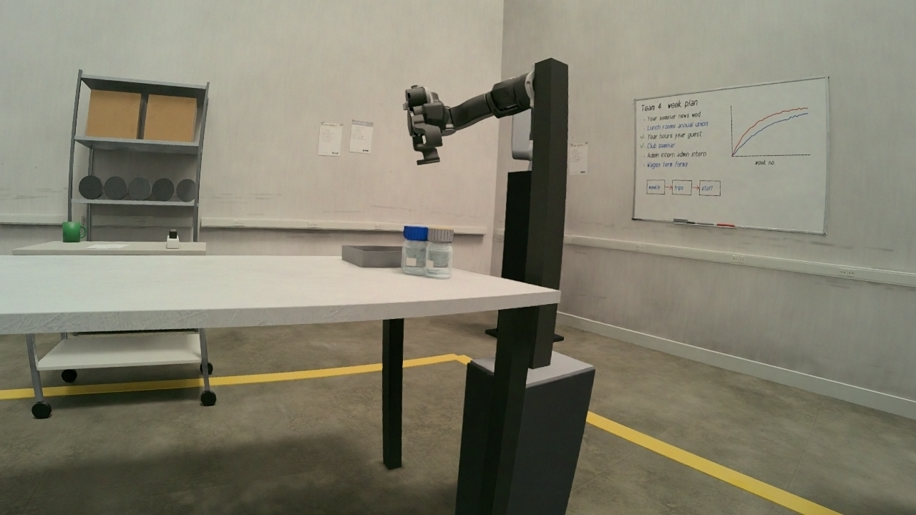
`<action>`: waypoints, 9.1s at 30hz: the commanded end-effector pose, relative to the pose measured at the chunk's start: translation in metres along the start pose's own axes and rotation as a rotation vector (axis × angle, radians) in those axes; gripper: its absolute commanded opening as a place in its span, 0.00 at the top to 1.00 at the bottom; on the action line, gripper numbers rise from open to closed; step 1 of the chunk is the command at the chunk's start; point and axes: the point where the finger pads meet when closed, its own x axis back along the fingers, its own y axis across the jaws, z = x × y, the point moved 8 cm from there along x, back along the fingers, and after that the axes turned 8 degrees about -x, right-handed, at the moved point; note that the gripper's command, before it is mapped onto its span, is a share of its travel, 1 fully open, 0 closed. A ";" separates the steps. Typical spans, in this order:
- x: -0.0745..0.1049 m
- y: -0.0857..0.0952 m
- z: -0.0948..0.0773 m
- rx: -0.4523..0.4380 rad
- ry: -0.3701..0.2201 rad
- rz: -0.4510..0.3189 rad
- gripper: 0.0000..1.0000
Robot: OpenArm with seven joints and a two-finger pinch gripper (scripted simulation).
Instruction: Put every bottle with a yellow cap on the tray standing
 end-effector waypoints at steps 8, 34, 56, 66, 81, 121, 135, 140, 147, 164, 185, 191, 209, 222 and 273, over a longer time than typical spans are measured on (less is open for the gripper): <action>0.001 0.000 0.000 0.001 -0.002 -0.003 0.58; 0.001 0.000 0.000 0.001 -0.002 -0.003 0.58; -0.013 -0.008 0.045 0.281 -0.118 0.247 0.58; -0.017 -0.020 0.072 0.460 -0.205 0.399 0.58; -0.069 -0.032 0.048 0.438 -0.212 0.373 0.58; -0.143 -0.066 0.033 0.460 -0.204 0.399 0.58; -0.165 -0.074 0.026 0.460 -0.204 0.399 0.58; -0.165 -0.074 0.025 0.456 -0.207 0.400 0.58; -0.169 -0.075 0.025 0.461 -0.203 0.398 0.58; -0.169 -0.075 0.024 0.459 -0.207 0.397 1.00; -0.169 -0.075 0.024 0.459 -0.207 0.397 1.00; -0.169 -0.075 0.024 0.459 -0.207 0.397 1.00; -0.169 -0.075 0.024 0.459 -0.207 0.397 1.00; -0.169 -0.075 0.024 0.459 -0.207 0.397 1.00; -0.088 -0.045 0.049 0.457 -0.207 0.400 1.00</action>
